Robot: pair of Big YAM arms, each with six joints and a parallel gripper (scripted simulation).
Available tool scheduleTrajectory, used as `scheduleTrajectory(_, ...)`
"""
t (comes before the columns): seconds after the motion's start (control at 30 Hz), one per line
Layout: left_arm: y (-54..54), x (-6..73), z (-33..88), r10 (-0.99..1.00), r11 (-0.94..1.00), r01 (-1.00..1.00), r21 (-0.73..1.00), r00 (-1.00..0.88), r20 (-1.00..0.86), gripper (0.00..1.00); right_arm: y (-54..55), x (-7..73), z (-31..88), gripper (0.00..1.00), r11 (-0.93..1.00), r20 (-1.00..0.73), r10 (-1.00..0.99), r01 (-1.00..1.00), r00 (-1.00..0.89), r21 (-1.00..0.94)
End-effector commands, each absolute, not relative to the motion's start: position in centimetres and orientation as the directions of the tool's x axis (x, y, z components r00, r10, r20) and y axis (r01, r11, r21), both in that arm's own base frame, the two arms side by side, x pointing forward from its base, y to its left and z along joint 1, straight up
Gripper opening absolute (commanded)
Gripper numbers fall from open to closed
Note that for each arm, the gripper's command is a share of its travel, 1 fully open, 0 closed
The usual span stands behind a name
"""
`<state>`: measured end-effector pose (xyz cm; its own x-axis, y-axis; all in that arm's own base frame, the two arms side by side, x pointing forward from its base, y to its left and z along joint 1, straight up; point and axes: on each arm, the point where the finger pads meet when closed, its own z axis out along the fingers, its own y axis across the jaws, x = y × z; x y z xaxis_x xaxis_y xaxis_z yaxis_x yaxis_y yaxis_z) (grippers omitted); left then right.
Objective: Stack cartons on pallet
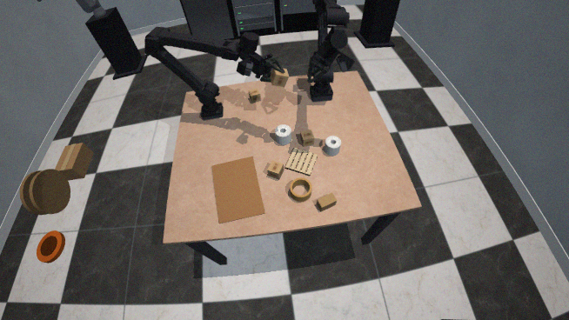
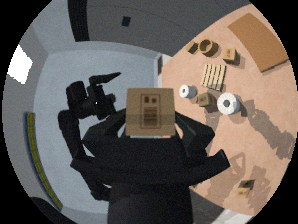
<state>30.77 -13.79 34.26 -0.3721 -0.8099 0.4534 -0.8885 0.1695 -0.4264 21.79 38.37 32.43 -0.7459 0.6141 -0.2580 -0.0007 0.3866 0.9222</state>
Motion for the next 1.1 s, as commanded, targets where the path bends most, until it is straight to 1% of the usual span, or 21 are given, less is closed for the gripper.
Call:
scheduleTrajectory(0.0, -13.9, 32.9, 37.5, -0.786, 0.341, -0.768, -0.542, -0.549, 0.285, 1.0, 38.7, 22.0, 35.1, 0.5, 0.343, -0.24, 0.629, -0.013, -0.74, 0.939)
scheduleTrajectory(0.07, -13.2, 34.2, 38.4, -0.794, 0.394, -0.712, -0.58, -0.582, 0.175, 1.0, 38.7, 22.0, 35.1, 0.5, 0.343, -0.24, 0.629, -0.013, -0.74, 0.939)
scheduleTrajectory(0.13, -13.2, 34.2, 38.4, -0.794, 0.394, -0.712, -0.58, -0.582, 0.175, 1.0, 38.7, 22.0, 35.1, 0.5, 0.343, -0.24, 0.629, -0.013, -0.74, 0.939)
scheduleTrajectory(0.23, -12.0, 36.2, 39.8, -0.781, 0.503, -0.61, -0.612, -0.624, -0.021, 1.0, 38.7, 22.0, 35.1, 0.5, 0.343, -0.24, 0.629, -0.013, -0.74, 0.939)
scheduleTrajectory(0.43, -9.5, 39.0, 42.4, -0.726, 0.652, -0.453, -0.608, -0.605, -0.327, 1.0, 38.7, 22.0, 35.1, 0.5, 0.343, -0.24, 0.629, -0.013, -0.74, 0.939)
scheduleTrajectory(0.47, -9.0, 39.4, 41.3, -0.708, 0.68, -0.443, -0.584, -0.605, -0.364, 1.0, 38.2, 22.4, 35.9, 0.5, 0.321, -0.232, 0.643, -0.019, -0.73, 0.947)
scheduleTrajectory(0.63, -6.8, 41.5, 43.6, -0.609, 0.788, -0.324, -0.524, -0.535, -0.585, 1.0, 37.8, 22.5, 35.6, 0.5, 0.324, -0.239, 0.64, -0.025, -0.73, 0.946)
scheduleTrajectory(0.7, -6.8, 41.5, 43.6, -0.609, 0.788, -0.324, -0.524, -0.535, -0.585, 1.0, 37.8, 22.5, 35.6, 0.5, 0.324, -0.239, 0.64, -0.025, -0.73, 0.946)
scheduleTrajectory(0.77, -6.2, 42.5, 42.2, -0.549, 0.833, -0.293, -0.469, -0.534, -0.643, 1.0, 36.9, 22.4, 33.4, 0.5, 0.354, -0.255, 0.633, -0.02, -0.731, 0.935)
scheduleTrajectory(0.87, -4.9, 44.0, 43.9, -0.446, 0.895, -0.217, -0.39, -0.452, -0.772, 1.0, 35.0, 22.7, 32.0, 0.5, 0.358, -0.261, 0.634, -0.023, -0.729, 0.934)
scheduleTrajectory(1.07, -3.0, 47.4, 44.7, -0.259, 0.965, -0.123, -0.23, -0.329, -0.908, 1.0, 29.0, 23.7, 27.6, 0.5, 0.37, -0.278, 0.638, -0.031, -0.718, 0.929)
